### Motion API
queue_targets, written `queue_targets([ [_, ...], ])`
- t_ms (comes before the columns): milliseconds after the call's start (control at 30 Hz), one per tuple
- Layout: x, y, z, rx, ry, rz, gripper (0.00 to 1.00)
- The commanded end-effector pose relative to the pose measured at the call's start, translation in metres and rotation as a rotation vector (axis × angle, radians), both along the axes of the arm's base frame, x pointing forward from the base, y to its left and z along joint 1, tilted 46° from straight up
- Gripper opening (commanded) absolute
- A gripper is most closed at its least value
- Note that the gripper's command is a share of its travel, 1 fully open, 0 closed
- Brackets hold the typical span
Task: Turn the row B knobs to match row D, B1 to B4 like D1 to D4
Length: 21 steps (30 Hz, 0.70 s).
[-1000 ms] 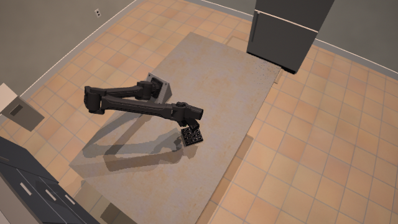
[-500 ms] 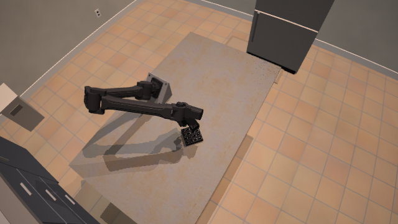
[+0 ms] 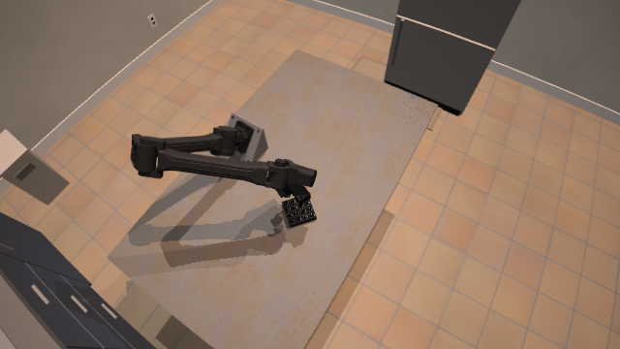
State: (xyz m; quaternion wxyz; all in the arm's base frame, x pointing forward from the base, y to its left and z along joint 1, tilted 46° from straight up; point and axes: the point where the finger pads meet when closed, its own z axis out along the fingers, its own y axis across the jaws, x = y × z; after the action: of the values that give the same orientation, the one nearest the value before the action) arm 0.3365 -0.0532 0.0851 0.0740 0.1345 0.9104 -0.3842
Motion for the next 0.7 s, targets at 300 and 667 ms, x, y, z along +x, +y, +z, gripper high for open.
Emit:
queue_targets([
  [300, 0.004, -0.005, -0.003, -0.001, -0.011, 0.001, 0.19],
  [667, 0.008, -0.012, -0.009, -0.001, -0.014, 0.001, 0.19],
])
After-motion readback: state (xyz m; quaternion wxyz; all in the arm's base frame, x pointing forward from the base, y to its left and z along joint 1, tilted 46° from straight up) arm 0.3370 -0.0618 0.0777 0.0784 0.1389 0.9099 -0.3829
